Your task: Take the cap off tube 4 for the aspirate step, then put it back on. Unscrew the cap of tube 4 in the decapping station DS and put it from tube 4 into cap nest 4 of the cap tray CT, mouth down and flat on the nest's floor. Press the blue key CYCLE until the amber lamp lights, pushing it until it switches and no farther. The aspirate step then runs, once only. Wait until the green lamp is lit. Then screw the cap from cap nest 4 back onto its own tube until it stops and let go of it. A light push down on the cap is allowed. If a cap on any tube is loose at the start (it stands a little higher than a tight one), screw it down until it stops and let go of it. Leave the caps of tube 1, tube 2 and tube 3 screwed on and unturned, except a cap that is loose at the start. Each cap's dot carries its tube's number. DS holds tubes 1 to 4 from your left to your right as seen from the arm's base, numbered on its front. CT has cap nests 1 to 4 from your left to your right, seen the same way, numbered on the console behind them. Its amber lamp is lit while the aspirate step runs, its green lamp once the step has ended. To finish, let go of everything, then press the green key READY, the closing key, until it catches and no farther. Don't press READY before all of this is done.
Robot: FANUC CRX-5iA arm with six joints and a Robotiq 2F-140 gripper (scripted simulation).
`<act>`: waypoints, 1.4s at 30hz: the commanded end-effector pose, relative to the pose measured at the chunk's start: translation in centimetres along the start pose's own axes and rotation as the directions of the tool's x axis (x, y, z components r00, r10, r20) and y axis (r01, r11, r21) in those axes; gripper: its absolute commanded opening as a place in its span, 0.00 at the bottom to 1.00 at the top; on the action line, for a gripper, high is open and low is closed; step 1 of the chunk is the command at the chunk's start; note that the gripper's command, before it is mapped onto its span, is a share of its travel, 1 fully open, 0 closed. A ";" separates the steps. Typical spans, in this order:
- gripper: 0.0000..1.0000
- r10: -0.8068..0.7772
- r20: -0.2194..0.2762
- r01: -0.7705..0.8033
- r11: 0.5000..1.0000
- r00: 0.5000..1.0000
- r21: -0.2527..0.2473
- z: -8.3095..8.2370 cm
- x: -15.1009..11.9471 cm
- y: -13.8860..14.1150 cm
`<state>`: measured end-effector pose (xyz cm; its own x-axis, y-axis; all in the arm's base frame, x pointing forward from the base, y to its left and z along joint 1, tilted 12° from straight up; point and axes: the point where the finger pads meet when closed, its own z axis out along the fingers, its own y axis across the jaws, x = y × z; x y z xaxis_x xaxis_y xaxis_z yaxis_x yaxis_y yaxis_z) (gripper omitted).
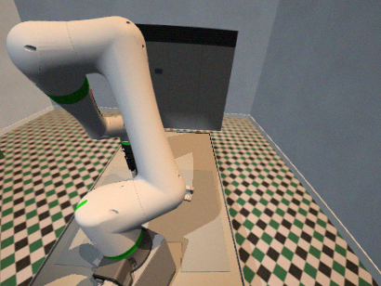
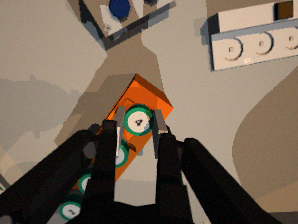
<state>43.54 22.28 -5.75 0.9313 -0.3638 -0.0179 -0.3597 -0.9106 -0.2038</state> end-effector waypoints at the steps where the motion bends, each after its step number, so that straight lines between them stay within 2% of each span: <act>1: 0.00 0.000 0.000 0.000 1.000 1.000 0.000 0.0 0.0 0.0; 8: 0.00 0.000 0.000 0.000 1.000 1.000 0.000 0.0 0.0 0.0; 13: 0.00 0.248 0.000 -0.248 0.969 0.969 0.000 0.0 0.0 0.0; 18: 0.00 0.480 0.000 -0.480 0.878 0.878 0.000 0.1 0.0 0.0; 20: 0.00 0.480 0.000 -0.480 0.878 0.878 0.000 0.1 0.0 0.0; 21: 0.00 0.523 0.000 -0.523 0.852 0.852 0.000 0.1 0.0 0.0; 26: 0.00 0.717 0.000 -0.717 0.697 0.697 0.000 0.1 0.0 0.0; 31: 0.00 0.865 0.000 -0.865 0.501 0.501 0.000 0.1 0.0 0.0; 40: 0.00 0.866 0.000 -0.866 0.500 0.500 0.000 0.1 0.0 0.0; 41: 0.35 0.866 0.000 -0.866 0.500 0.500 0.000 0.1 0.0 0.0; 42: 0.35 0.866 0.000 -0.866 0.500 0.500 0.000 0.1 0.0 0.0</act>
<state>43.54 22.30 -5.87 0.1554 -0.9696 -0.1889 -0.9863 -0.1414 -0.0854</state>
